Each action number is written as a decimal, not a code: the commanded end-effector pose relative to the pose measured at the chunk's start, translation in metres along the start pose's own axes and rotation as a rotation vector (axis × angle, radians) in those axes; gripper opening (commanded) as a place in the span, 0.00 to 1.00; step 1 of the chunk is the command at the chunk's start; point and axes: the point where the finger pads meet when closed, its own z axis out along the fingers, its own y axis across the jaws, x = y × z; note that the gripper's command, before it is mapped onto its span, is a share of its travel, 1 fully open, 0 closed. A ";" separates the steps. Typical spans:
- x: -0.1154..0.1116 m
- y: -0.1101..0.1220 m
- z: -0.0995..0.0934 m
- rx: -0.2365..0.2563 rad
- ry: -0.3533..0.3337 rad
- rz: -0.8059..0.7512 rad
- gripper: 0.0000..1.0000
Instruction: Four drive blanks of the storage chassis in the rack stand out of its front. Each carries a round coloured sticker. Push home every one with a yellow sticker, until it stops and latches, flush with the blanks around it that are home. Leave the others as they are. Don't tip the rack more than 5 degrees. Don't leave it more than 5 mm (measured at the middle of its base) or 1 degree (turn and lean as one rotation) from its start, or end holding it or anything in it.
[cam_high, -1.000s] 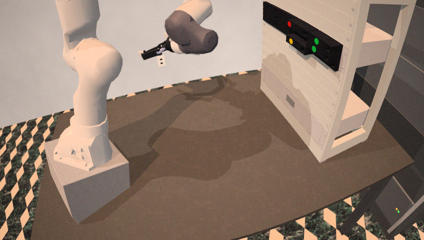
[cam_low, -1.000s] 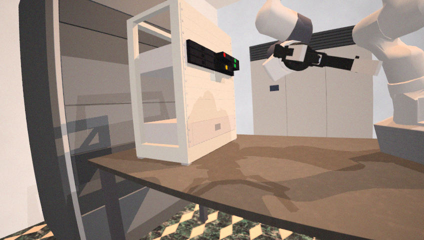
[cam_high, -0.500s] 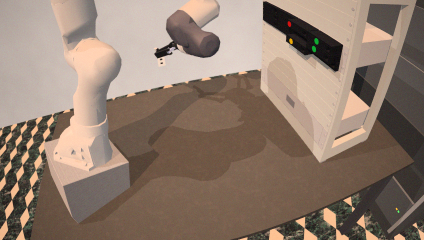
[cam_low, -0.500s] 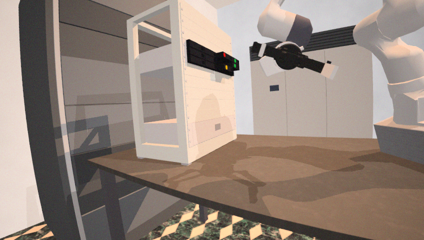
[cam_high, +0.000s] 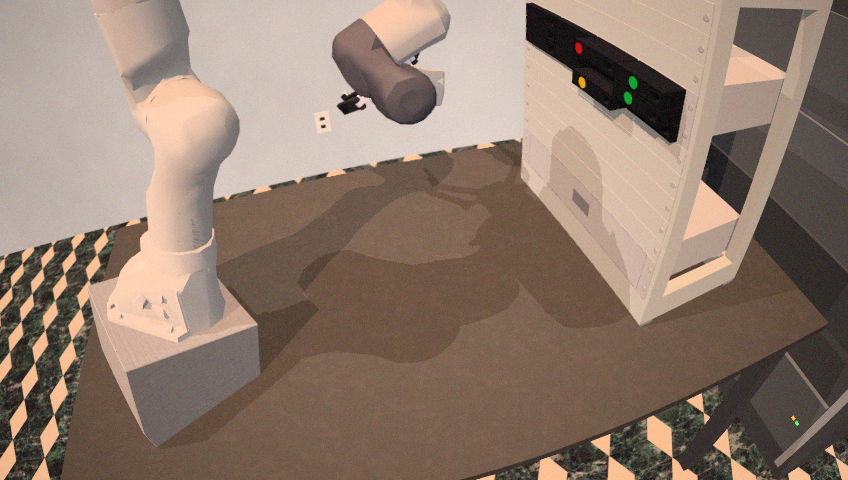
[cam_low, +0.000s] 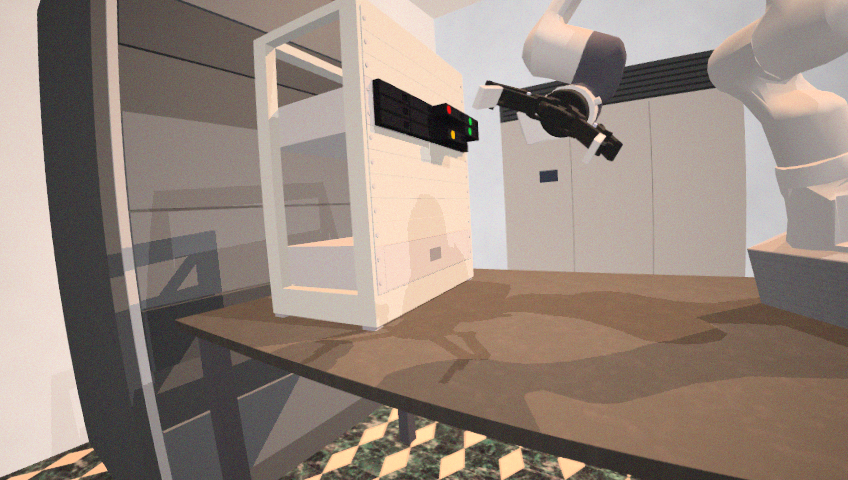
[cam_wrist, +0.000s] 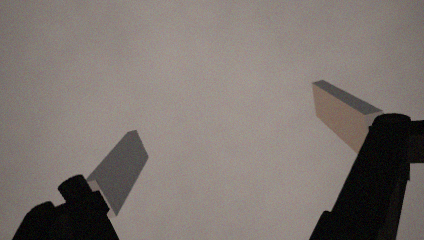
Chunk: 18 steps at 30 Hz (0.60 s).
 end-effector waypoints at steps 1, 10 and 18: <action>0.014 -0.022 -0.016 0.089 0.052 -0.116 1.00; 0.032 -0.053 -0.046 0.204 0.137 -0.185 1.00; 0.047 -0.080 -0.080 0.308 0.226 -0.249 1.00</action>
